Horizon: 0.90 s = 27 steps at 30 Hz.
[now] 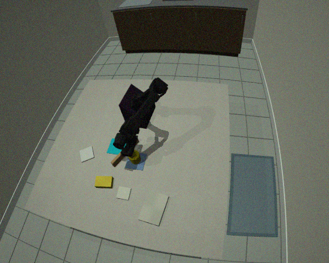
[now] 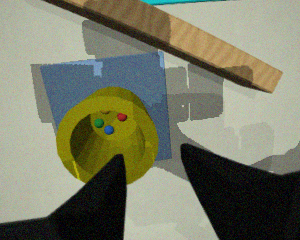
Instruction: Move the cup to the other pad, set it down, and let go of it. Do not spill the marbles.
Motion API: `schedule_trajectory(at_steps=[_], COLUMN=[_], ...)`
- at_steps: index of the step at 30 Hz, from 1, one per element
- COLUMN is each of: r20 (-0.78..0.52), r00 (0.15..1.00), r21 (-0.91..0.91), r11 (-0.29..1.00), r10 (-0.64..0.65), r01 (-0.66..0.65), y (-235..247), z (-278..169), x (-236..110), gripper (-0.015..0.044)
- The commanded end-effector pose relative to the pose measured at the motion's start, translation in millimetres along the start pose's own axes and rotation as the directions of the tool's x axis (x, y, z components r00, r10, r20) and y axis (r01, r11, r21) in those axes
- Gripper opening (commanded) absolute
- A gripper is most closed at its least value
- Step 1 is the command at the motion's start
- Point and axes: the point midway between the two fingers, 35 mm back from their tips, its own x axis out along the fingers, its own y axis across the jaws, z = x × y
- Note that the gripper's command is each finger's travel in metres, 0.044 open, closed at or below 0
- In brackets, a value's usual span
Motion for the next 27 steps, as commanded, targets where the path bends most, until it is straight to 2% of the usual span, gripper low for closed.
schedule_trajectory(at_steps=[1, 27], r20=[-0.005, -0.007], r00=[1.000, 1.000], r21=[0.008, 0.008], r11=[1.000, 1.000], r10=[-0.007, -0.007], r01=[0.007, 0.007], y=[-0.9, -1.2], z=[-0.5, -1.0], x=[7.8, 50.7], gripper=[0.0167, 0.0167])
